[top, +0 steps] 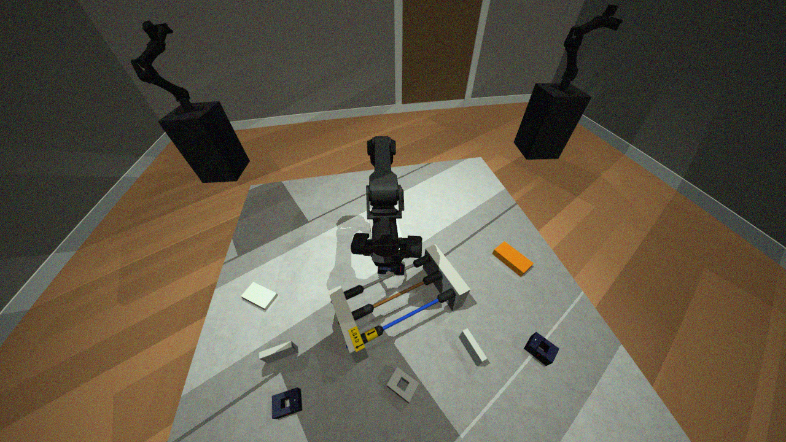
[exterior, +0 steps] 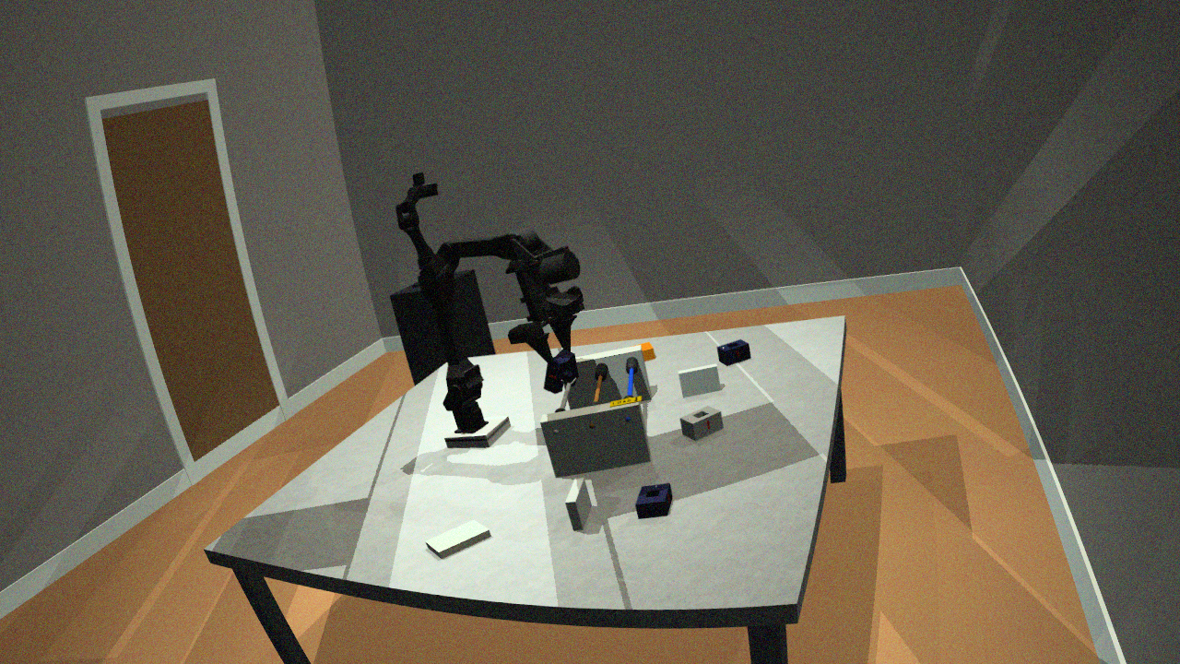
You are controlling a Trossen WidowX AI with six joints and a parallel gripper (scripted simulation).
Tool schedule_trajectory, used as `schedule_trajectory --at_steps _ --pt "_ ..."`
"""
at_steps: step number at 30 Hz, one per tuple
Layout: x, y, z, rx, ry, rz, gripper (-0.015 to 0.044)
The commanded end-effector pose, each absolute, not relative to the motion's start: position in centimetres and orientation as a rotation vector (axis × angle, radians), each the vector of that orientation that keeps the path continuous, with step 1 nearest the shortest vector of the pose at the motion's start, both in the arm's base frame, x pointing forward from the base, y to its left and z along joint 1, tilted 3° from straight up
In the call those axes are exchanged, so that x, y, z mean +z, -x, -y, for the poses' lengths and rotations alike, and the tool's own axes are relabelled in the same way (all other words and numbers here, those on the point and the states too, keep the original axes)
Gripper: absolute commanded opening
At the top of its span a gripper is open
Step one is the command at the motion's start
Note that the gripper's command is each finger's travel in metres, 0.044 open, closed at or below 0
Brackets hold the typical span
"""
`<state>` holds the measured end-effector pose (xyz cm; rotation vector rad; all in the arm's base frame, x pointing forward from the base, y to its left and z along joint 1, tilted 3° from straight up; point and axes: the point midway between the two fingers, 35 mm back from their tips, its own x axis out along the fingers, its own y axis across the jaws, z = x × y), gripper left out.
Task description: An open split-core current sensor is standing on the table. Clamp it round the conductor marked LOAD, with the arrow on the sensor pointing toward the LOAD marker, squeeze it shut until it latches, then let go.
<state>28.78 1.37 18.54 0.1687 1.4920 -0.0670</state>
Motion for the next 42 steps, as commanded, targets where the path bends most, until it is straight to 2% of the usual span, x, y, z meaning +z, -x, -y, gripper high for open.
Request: schedule_trajectory --at_steps 1,28,42 --pt "18.6 -30.2 -2.0 -0.158 -0.296 -1.465 0.0" --pt "17.9 -37.7 -6.3 -0.667 -1.05 -1.265 0.0" --pt "16.7 -38.2 -6.6 -0.678 -1.069 -1.259 0.0"
